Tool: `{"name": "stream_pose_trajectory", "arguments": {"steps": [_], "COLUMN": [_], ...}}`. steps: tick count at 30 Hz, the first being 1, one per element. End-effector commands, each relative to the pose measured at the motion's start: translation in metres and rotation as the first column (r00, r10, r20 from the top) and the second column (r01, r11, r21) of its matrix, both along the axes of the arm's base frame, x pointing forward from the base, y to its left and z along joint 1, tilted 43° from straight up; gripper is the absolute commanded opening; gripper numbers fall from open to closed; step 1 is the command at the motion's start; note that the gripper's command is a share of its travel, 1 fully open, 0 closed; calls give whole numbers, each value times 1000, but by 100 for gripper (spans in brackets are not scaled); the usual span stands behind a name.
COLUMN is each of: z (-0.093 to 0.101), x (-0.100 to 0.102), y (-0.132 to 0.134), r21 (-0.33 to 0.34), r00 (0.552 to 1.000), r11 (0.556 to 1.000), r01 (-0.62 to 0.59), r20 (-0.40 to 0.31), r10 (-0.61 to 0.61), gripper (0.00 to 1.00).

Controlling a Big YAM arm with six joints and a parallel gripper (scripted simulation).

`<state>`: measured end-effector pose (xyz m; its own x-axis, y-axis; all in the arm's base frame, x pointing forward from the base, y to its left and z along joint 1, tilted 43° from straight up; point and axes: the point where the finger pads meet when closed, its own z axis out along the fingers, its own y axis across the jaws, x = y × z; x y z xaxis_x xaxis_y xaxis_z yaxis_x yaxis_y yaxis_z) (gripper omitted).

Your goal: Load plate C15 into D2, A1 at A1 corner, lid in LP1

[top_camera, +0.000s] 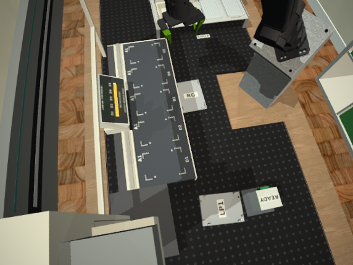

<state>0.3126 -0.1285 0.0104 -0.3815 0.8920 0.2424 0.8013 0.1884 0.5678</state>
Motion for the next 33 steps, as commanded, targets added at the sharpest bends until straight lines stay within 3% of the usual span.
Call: {"name": "stream_pose_trajectory", "arguments": {"steps": [1, 15, 30, 33], "z": [8, 24, 43, 43], "x": [-2, -23, -54, -54], "y": [9, 63, 132, 132], "r21": [-64, -197, -357, -369], "r00": [997, 958, 859, 850], "r11": [996, 956, 852, 843], "r01": [-59, -217, -383, -391], "r20": [55, 144, 202, 206], "r10": [63, 247, 471, 485], "gripper": [100, 100, 100, 100]}}
